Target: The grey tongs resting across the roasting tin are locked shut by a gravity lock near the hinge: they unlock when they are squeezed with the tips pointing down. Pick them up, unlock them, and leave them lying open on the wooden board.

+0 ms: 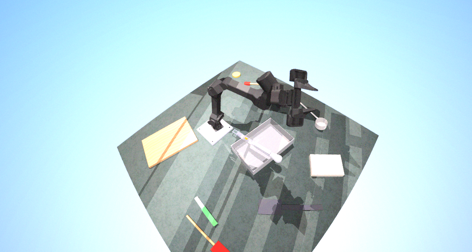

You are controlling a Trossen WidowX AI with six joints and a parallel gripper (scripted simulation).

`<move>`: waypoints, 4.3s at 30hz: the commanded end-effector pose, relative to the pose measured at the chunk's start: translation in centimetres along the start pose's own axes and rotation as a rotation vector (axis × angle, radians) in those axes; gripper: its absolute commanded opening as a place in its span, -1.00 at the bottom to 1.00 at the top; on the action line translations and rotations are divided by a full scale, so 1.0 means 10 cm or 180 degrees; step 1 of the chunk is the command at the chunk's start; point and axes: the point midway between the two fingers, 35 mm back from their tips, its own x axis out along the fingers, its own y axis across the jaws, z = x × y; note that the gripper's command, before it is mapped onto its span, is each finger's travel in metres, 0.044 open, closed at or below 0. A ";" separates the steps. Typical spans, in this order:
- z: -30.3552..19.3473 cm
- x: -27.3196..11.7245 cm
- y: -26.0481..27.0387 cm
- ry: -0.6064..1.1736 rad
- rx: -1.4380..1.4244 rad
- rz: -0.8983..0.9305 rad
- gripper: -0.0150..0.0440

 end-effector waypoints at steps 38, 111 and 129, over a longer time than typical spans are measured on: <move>-1.14 -3.20 -2.09 0.7362 -0.6851 0.4834 0.39; -0.39 -4.33 -2.52 0.7492 -0.3763 0.9706 0.39; -0.39 -4.39 -2.58 0.7500 -0.3726 0.9702 -0.19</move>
